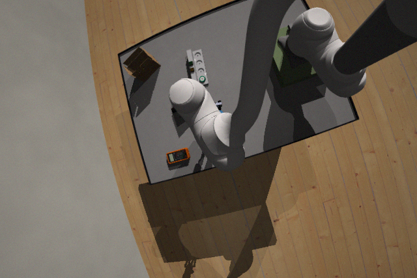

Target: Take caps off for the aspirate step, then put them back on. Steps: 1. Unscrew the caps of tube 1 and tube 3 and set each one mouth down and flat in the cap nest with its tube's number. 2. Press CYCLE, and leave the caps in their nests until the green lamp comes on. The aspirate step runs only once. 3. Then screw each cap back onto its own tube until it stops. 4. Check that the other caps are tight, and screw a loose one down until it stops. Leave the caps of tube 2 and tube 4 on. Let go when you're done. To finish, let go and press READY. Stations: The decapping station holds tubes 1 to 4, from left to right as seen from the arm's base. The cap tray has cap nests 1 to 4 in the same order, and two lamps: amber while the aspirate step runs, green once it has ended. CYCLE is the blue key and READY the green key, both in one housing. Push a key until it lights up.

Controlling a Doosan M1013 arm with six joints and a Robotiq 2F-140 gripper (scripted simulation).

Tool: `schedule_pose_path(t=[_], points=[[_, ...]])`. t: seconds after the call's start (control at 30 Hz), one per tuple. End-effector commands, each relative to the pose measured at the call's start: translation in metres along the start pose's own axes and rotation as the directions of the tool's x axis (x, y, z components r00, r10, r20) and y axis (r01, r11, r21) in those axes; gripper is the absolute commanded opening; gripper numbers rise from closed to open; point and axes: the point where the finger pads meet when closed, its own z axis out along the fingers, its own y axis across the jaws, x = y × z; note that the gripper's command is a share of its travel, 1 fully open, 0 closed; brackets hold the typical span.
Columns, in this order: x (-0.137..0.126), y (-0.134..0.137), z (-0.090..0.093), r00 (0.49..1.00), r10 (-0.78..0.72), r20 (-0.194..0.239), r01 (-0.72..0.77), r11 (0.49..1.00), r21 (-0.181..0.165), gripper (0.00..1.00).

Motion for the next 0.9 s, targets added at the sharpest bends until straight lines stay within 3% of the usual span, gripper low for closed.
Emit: schedule_pose_path(t=[0.0,0.1,0.17,0.3,0.47,0.67,0.73,0.8,0.87], points=[[0.0003,0.0005,-0.0008,0.999,-0.05,-0.001,0.05,0.999,-0.001,0.3],[0.0004,0.0005,-0.0008,0.98,-0.198,0.0,0.198,0.98,-0.001,0.3],[0.0004,0.0005,-0.0008,0.98,-0.198,0.0,0.198,0.98,-0.001,0.3],[0.0004,0.0005,-0.001,0.921,-0.389,0.0,0.389,0.921,-0.001,0.3],[0.0003,0.0005,-0.0011,0.796,-0.605,0.0,0.605,0.796,-0.001,0.3],[0.0003,0.0005,-0.0013,0.582,-0.813,0.0,0.813,0.582,-0.001,0.3],[0.0003,0.0005,-0.0013,0.582,-0.813,0.0,0.813,0.582,-0.001,0.3],[0.0004,0.0005,-0.0014,0.5,-0.866,0.001,0.866,0.5,-0.001,0.3],[0.0003,0.0005,-0.0014,0.5,-0.866,0.001,0.866,0.5,-0.001,0.3]])
